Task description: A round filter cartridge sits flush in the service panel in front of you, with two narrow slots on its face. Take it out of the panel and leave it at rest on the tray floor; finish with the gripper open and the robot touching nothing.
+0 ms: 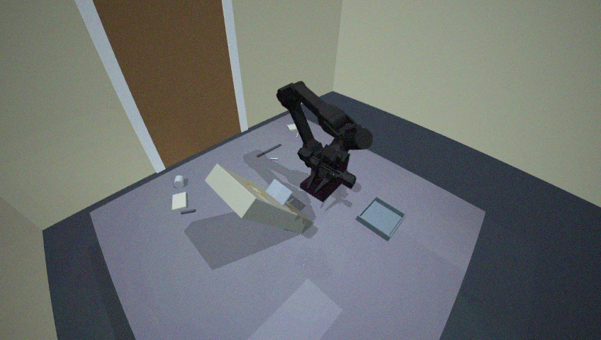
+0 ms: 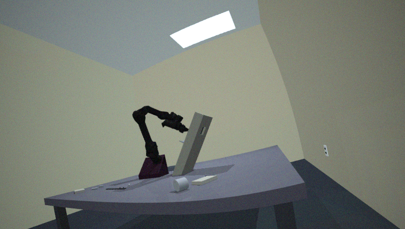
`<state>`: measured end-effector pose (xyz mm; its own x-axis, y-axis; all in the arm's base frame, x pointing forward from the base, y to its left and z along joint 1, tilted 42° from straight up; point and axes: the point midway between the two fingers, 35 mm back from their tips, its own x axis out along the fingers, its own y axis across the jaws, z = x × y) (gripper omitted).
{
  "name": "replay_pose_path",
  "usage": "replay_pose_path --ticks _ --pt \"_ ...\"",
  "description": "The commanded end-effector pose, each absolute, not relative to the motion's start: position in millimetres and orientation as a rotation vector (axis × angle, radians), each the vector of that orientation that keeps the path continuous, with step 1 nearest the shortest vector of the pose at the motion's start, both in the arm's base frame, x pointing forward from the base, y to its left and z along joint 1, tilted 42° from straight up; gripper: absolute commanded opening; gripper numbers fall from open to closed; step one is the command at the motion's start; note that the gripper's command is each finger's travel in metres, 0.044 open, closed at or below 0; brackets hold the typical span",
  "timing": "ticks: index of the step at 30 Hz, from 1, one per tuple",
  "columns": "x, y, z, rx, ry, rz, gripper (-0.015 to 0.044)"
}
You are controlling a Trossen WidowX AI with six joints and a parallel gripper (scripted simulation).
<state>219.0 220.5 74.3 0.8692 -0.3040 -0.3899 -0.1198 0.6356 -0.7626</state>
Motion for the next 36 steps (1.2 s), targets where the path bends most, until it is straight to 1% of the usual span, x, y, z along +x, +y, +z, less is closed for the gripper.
replay_pose_path --ticks 1,7,8,22,36 --pt "249.0 187.6 128.4 -0.268 0.474 -0.312 0.0098" --pt "266.9 145.7 175.9 0.282 0.351 -0.484 0.0098" --pt "267.5 143.3 178.3 0.31 0.343 -0.492 0.0098" --pt "268.5 142.2 178.5 0.32 0.34 -0.495 0.0098" --pt "287.0 135.0 168.2 0.324 0.348 -0.499 0.0098"
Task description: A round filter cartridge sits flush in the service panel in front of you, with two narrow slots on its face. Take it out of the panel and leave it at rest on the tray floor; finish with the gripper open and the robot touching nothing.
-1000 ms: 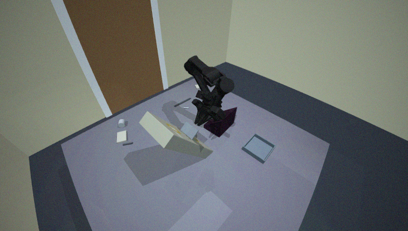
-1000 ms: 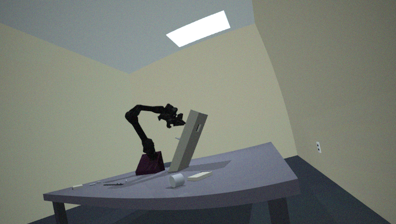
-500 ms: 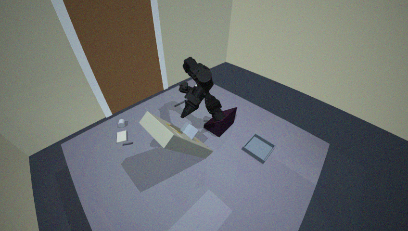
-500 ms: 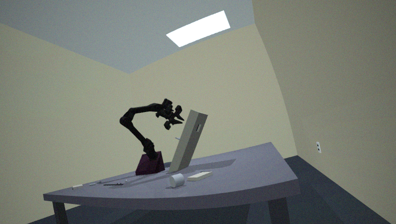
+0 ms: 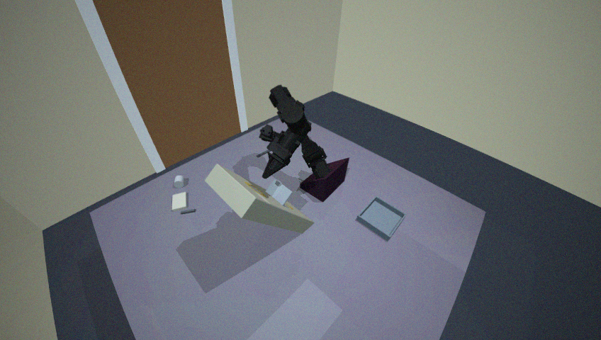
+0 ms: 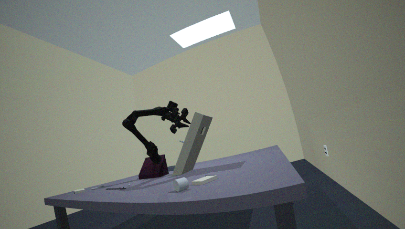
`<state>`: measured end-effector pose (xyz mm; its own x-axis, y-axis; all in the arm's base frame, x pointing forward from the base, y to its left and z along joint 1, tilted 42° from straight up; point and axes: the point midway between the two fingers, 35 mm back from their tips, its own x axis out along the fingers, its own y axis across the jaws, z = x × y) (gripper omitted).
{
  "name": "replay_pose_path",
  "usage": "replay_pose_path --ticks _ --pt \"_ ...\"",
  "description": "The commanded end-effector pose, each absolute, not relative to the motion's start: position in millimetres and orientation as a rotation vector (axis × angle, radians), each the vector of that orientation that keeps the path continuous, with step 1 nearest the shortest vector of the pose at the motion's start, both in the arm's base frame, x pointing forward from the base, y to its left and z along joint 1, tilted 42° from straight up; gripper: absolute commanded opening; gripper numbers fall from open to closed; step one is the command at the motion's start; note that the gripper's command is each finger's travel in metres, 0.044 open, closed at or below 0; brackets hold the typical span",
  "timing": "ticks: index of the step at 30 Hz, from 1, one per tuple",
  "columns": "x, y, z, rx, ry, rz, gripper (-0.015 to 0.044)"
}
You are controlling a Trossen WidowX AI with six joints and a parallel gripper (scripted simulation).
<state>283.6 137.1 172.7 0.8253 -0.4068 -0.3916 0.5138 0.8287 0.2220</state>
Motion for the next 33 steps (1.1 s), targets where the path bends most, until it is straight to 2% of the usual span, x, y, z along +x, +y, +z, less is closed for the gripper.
replay_pose_path --ticks 1,33 --pt "288.3 134.4 167.6 0.324 0.348 -0.499 0.0098" --pt "313.6 119.9 156.7 0.321 0.336 -0.494 0.0098"
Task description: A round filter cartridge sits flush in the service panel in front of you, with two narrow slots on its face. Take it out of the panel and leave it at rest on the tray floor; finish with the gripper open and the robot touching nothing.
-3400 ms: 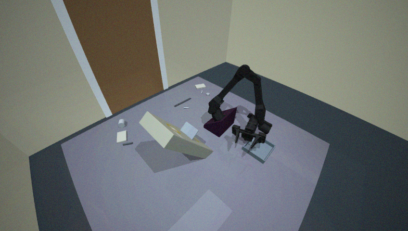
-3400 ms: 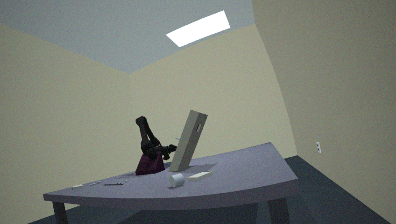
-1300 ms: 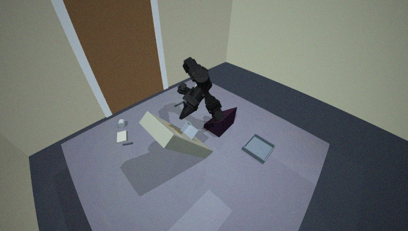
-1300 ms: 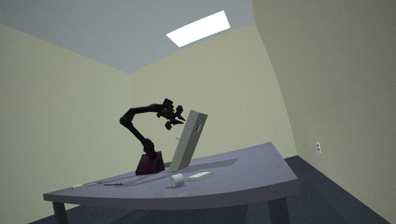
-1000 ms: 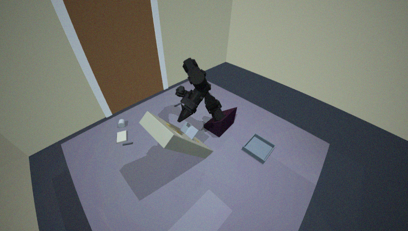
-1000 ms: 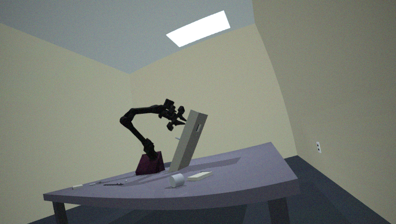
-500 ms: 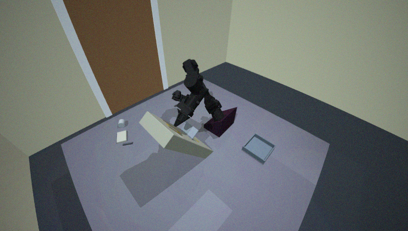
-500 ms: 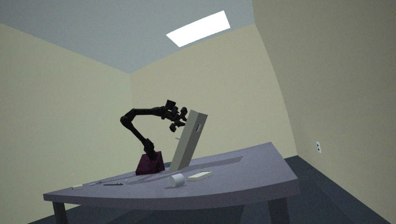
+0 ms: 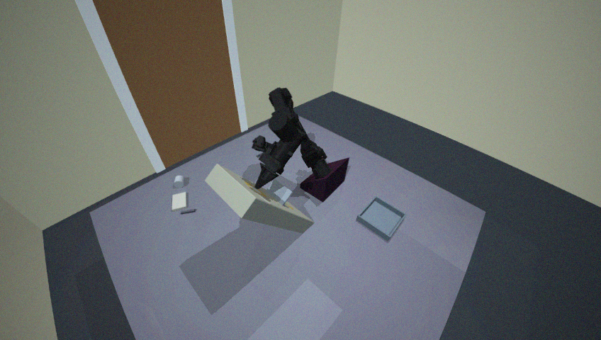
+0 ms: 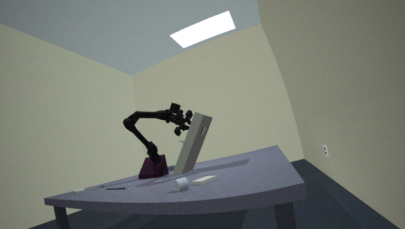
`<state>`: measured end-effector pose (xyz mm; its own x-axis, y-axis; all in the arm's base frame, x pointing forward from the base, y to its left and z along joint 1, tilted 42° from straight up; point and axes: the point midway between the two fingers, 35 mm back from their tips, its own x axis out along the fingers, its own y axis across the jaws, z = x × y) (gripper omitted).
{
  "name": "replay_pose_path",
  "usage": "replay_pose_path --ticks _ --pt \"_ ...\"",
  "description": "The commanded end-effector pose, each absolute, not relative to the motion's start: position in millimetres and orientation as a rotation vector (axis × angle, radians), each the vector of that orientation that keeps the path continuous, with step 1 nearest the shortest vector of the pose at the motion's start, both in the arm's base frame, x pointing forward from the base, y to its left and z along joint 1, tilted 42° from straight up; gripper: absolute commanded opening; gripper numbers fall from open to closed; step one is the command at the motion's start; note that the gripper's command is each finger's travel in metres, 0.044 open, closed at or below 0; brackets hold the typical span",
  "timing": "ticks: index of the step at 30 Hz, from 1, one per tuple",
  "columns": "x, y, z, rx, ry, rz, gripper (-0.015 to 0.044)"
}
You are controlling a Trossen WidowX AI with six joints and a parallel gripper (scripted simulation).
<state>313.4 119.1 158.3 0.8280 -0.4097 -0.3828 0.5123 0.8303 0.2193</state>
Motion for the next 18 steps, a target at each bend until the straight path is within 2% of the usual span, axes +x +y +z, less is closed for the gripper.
replay_pose_path --ticks 1,18 --pt "313.6 120.0 156.7 0.321 0.336 -0.494 0.0098" --pt "314.7 120.6 157.8 0.321 0.336 -0.494 0.0098"
